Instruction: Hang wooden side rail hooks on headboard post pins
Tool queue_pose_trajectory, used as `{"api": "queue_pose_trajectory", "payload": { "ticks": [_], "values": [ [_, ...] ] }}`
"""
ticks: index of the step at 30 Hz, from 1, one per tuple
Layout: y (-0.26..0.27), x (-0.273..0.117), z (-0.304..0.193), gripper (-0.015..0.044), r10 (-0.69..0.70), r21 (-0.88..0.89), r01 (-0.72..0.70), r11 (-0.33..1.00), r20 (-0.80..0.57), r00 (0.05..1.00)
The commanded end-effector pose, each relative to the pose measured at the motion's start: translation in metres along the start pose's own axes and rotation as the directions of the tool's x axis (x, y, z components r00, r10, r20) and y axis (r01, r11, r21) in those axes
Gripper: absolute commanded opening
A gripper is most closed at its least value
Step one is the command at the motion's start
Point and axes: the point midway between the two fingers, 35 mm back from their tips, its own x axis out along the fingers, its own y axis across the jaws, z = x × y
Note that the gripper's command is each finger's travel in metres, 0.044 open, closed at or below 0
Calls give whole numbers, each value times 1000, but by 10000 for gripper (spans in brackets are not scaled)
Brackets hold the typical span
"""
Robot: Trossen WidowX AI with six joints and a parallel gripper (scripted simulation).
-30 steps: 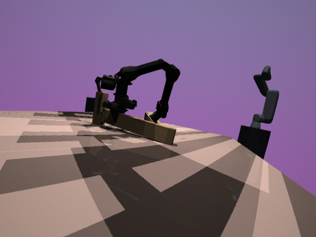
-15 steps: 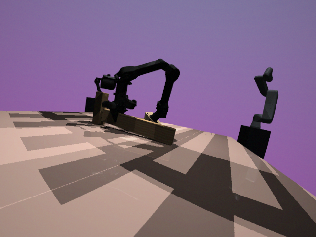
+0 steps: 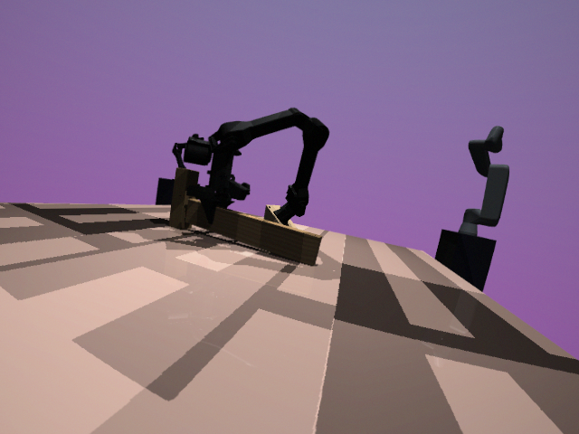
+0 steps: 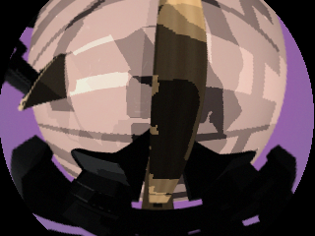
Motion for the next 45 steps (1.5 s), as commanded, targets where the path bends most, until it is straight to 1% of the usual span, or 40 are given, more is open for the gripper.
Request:
{"api": "queue_pose_trajectory", "payload": {
  "ticks": [1,45],
  "values": [
    [-3,-5,-4,0,-13,-5,13,1000,-10,1000],
    [-2,-1,-6,0,-13,-5,13,1000,-10,1000]
  ]
}}
